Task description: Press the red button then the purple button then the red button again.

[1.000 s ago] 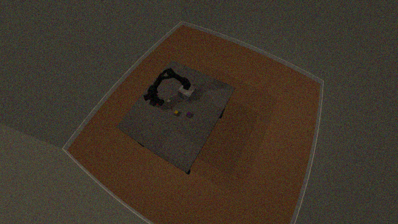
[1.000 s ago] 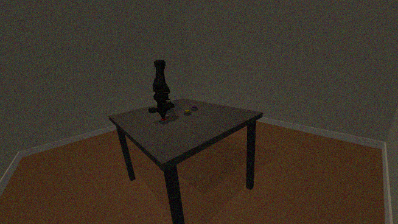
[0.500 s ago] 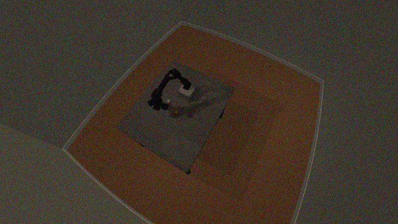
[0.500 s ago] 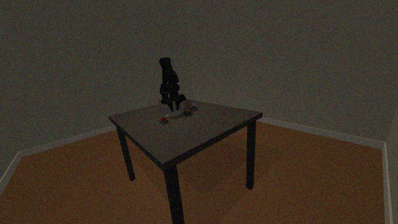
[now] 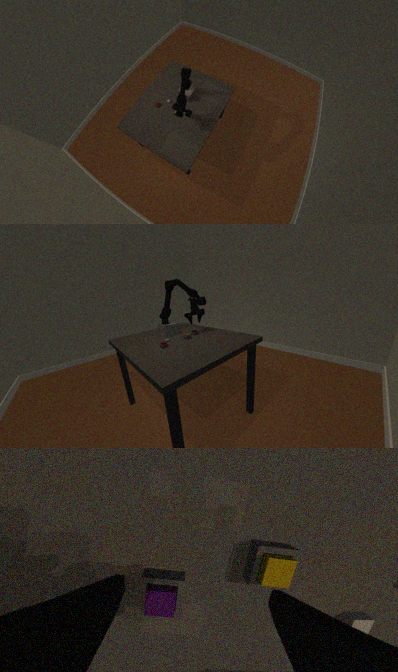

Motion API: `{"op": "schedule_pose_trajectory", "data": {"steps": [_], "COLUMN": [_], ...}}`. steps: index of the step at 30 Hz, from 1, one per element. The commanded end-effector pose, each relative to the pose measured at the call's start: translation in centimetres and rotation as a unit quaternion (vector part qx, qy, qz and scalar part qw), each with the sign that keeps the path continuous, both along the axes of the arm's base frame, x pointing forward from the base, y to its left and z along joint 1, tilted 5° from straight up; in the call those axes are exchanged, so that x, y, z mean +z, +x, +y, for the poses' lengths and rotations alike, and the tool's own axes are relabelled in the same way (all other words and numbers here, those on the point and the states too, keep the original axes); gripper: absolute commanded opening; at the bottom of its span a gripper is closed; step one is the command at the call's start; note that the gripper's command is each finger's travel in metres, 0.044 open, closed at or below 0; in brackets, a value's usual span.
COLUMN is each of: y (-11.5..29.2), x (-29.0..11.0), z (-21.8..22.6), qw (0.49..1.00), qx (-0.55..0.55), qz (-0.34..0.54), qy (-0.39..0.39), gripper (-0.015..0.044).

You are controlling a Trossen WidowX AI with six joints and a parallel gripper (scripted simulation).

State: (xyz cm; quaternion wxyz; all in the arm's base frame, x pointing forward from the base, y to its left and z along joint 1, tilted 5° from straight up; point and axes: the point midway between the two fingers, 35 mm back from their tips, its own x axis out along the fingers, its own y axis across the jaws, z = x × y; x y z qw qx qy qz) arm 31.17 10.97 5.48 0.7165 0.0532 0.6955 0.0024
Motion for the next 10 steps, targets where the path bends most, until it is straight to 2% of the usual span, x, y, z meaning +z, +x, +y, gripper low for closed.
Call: {"op": "schedule_pose_trajectory", "data": {"steps": [1,3,10], "y": [-4.0,-5.1,-5.2], "x": [1.1,1.4,1.4], "z": [5.5,6.7,6.9], "qw": [1.000,1.000,1.000], "qx": [-0.002,-0.002,-0.002], "qz": [0.011,0.012,0.012], "qy": [0.006,0.008,0.008], "gripper": [0.0400,0.0400,0.0400]}}
